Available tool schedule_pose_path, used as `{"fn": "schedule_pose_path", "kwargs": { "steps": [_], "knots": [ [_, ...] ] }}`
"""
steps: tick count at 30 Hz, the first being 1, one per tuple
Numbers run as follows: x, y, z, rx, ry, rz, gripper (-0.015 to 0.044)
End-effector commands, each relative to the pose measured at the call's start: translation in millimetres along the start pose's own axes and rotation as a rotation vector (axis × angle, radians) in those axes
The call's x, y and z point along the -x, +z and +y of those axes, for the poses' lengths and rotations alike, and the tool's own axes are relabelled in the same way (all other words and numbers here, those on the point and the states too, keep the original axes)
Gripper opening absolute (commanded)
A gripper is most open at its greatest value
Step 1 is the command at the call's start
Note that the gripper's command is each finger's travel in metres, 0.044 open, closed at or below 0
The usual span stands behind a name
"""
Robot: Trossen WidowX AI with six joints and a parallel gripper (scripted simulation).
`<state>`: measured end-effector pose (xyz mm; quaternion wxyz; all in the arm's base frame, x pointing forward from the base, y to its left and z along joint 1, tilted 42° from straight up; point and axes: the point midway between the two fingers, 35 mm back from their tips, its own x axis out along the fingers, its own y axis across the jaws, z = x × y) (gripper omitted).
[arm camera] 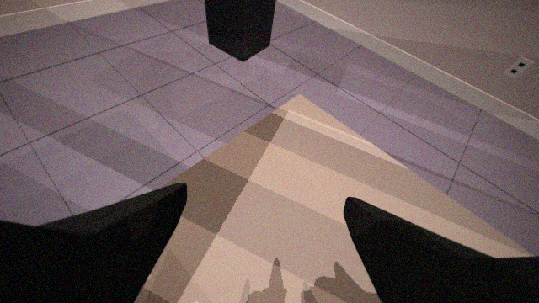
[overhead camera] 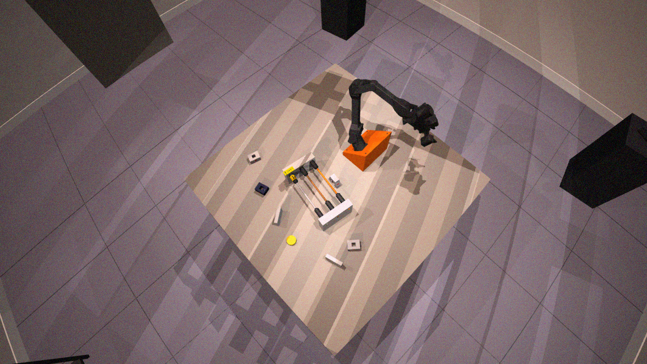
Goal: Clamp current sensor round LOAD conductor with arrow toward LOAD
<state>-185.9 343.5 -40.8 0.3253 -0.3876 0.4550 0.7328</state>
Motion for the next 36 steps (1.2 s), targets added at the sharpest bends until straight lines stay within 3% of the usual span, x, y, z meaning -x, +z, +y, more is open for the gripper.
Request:
{"fn": "schedule_pose_path", "kwargs": {
  "steps": [1,9,17,27,36],
  "knots": [
    [2,1,-2,-0.003,-0.003,-0.006,0.0426],
    [94,34,-86,-0.143,-0.161,-0.28,0.044],
    [208,24,-170,-0.299,-0.388,-0.552,0.044],
    [354,-49,-243,-0.51,-0.743,-0.845,0.044],
    [470,-154,-255,-0.697,-1.125,-1.051,0.044]
  ]
}}
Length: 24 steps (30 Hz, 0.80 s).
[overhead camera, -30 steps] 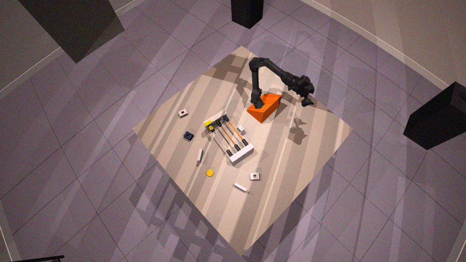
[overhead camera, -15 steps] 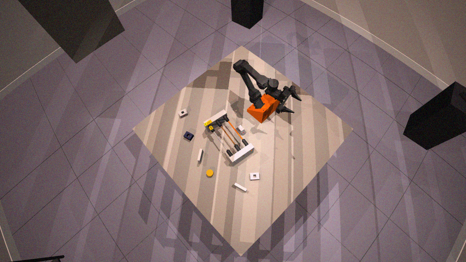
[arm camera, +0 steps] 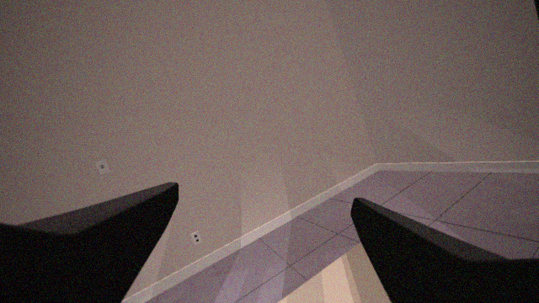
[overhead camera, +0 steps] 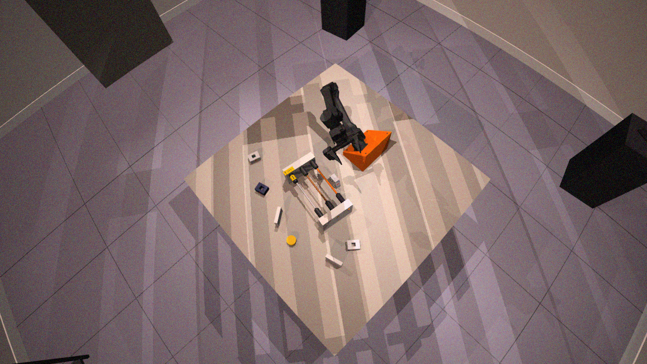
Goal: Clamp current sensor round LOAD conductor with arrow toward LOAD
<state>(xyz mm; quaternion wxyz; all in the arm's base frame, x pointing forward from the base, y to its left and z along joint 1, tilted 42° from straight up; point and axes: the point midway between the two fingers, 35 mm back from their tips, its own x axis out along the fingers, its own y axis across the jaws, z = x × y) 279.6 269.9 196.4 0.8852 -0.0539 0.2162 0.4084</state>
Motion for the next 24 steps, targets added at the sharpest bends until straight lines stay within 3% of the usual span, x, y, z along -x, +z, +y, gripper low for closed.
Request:
{"fn": "schedule_pose_path", "kwargs": {
  "steps": [1,9,16,21,24],
  "knots": [
    [28,20,-46,-0.025,-0.142,-0.102,0.044],
    [118,47,-142,-0.08,-0.503,-0.316,0.044],
    [213,53,-192,-0.092,-0.824,-0.482,0.044],
    [221,51,-197,-0.103,-0.86,-0.485,0.044],
    [210,27,-224,-0.252,-0.958,-0.323,0.044]
  ]
}}
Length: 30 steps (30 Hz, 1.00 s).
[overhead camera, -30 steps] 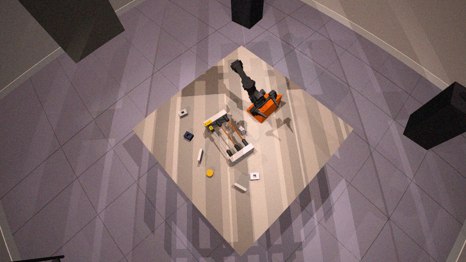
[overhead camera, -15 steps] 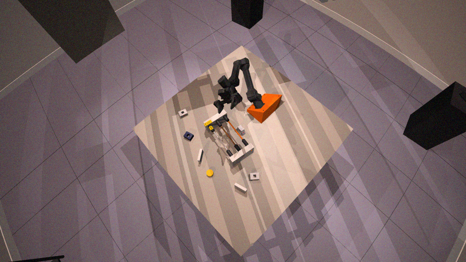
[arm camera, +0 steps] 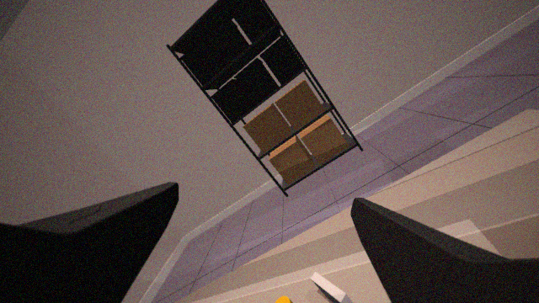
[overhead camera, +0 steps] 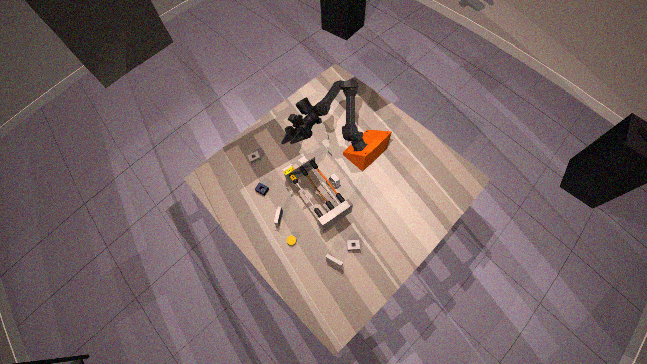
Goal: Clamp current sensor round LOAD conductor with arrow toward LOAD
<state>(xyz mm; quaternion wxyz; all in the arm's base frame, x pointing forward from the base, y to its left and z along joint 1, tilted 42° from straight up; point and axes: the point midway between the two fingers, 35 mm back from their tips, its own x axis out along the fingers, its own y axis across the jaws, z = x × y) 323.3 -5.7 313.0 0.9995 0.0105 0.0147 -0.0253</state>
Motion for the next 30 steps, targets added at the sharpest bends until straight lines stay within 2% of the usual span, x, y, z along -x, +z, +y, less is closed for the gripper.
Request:
{"fn": "schedule_pose_path", "kwargs": {
  "steps": [1,8,13,30],
  "knots": [
    [-20,-33,-18,-0.034,-0.146,0.199,0.044],
    [-27,-102,-63,0.064,-0.578,0.67,0.044],
    [-15,-117,-88,0.295,-0.855,0.896,0.044],
    [-14,-116,-90,0.334,-0.887,0.918,0.044]
  ]
}}
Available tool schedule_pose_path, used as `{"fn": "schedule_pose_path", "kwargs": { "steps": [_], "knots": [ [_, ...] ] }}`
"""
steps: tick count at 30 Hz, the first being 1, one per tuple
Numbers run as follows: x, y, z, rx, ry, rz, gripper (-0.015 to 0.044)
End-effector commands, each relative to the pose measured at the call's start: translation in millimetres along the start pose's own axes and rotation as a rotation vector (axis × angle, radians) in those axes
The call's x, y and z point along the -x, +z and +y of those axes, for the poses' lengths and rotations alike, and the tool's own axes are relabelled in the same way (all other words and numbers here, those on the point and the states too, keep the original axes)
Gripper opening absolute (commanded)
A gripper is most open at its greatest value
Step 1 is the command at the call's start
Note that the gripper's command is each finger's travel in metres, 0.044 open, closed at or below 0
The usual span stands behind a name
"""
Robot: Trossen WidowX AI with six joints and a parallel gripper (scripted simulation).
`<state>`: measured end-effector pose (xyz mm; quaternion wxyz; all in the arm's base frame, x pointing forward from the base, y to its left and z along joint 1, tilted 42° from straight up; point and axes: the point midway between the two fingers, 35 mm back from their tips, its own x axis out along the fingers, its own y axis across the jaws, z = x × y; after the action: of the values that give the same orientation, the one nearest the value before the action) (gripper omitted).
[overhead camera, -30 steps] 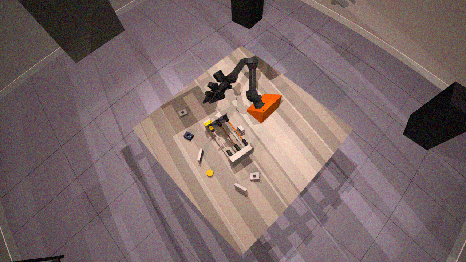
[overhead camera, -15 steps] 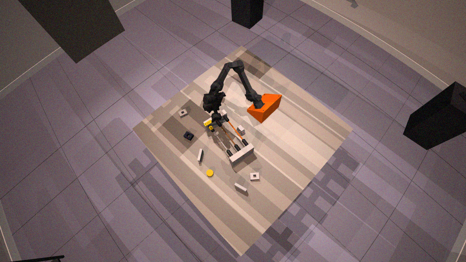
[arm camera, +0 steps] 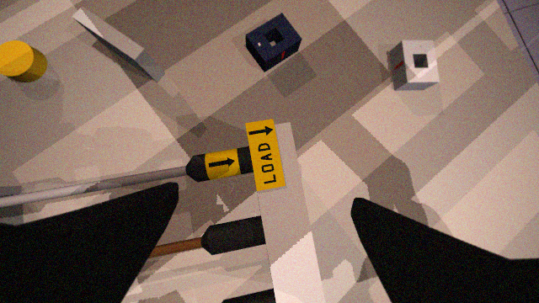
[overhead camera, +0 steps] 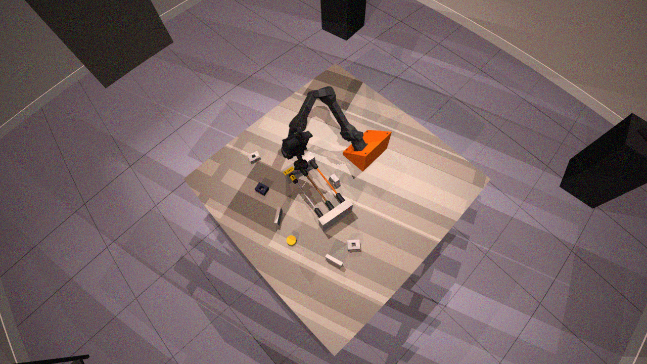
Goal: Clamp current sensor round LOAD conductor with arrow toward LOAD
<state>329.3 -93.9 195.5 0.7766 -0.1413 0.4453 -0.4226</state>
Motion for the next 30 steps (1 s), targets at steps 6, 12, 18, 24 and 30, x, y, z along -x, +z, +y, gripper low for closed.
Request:
{"fn": "schedule_pose_path", "kwargs": {
  "steps": [6,12,18,24,30],
  "knots": [
    [-1,0,0,0.0,-0.006,0.002,0.044],
    [-6,-60,54,0.11,0.068,0.131,0.044],
    [-4,-152,91,0.251,0.083,0.325,0.044],
    [-1,-188,95,0.302,0.059,0.403,0.044],
    [-7,-190,95,0.302,0.06,0.403,0.044]
  ]
}}
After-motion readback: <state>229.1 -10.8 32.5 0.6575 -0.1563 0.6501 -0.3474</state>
